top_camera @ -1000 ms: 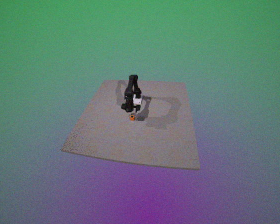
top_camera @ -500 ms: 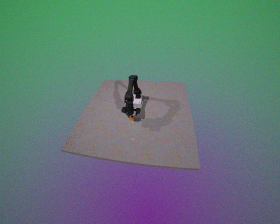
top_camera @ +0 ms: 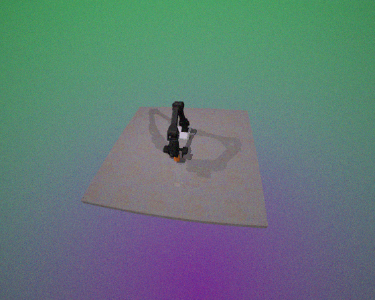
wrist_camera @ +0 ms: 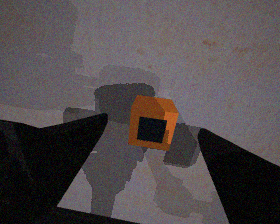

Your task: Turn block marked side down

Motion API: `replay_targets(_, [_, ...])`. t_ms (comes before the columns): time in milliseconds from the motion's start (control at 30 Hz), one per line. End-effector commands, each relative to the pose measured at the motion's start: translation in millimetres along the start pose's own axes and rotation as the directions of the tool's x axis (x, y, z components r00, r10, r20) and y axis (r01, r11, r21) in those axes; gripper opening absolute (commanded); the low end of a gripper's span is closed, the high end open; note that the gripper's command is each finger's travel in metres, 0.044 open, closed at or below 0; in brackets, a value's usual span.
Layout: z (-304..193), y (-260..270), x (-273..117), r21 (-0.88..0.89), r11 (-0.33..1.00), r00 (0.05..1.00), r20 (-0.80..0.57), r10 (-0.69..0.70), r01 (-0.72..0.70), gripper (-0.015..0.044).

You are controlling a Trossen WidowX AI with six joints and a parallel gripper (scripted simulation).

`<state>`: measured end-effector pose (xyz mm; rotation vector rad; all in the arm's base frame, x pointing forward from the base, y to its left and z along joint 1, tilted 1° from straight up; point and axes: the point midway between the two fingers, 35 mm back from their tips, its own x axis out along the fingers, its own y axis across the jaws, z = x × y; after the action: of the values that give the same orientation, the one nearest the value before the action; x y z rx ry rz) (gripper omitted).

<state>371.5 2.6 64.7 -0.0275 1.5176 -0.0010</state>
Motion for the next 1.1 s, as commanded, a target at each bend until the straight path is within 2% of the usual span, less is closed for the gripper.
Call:
replay_targets(0, [0.0,0.4,5.5,-0.004,1.000,1.000,0.001,0.003,-0.003,0.0440])
replay_targets(133, [-0.2,0.5,9.3,-0.004,1.000,1.000,0.001,0.003,-0.003,0.0440])
replay_targets(467, [-0.2,0.5,9.3,-0.004,1.000,1.000,0.001,0.003,-0.003,0.0177])
replay_targets(1033, [-0.2,0.5,9.3,-0.004,1.000,1.000,0.001,0.003,-0.003,0.0064])
replay_targets(1067, [-0.1,0.5,8.3,-0.004,1.000,1.000,0.001,0.003,-0.003,0.0038])
